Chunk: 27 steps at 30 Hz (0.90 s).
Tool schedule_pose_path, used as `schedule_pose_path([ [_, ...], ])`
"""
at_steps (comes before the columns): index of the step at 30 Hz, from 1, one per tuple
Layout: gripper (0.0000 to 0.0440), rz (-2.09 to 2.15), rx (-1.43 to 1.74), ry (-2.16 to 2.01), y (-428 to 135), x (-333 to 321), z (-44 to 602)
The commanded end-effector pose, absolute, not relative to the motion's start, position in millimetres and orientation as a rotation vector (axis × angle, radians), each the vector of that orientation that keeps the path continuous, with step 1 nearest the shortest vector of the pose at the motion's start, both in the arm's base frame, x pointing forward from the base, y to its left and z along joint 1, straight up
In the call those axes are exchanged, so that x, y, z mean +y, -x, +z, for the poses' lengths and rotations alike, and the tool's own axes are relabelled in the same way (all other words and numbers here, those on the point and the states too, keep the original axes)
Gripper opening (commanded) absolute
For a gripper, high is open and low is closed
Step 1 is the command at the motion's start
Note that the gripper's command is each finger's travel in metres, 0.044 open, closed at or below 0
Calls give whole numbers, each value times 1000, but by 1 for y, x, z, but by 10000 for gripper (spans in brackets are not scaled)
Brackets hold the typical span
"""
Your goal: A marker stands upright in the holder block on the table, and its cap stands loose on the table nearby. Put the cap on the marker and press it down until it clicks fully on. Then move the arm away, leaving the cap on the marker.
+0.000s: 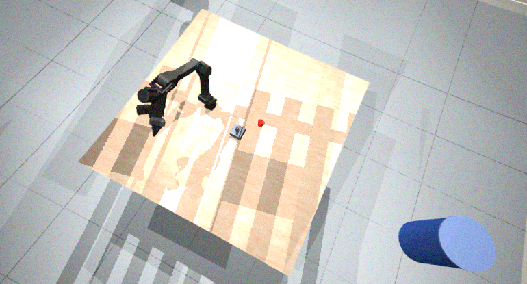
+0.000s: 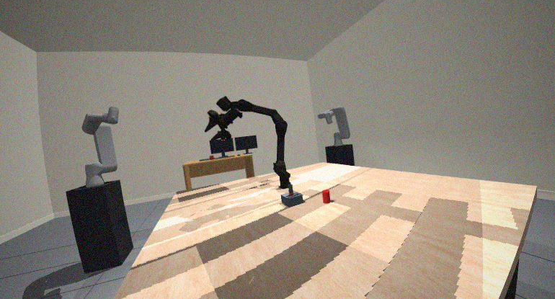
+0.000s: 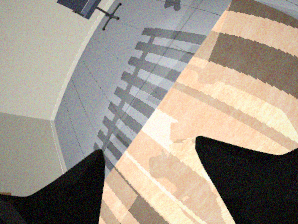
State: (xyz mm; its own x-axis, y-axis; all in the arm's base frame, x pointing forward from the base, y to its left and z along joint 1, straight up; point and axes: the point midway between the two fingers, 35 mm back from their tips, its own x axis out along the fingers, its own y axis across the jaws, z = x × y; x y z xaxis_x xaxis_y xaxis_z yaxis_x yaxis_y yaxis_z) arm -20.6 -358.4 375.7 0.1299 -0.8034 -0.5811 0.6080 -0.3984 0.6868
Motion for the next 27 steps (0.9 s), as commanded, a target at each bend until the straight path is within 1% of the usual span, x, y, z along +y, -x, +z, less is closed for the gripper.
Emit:
schedule_pose_path([
  [1, 308, -1549, -172, -1270, 11, -365, 361],
  [27, 311, -1491, 50, -1332, -63, -380, 310],
])
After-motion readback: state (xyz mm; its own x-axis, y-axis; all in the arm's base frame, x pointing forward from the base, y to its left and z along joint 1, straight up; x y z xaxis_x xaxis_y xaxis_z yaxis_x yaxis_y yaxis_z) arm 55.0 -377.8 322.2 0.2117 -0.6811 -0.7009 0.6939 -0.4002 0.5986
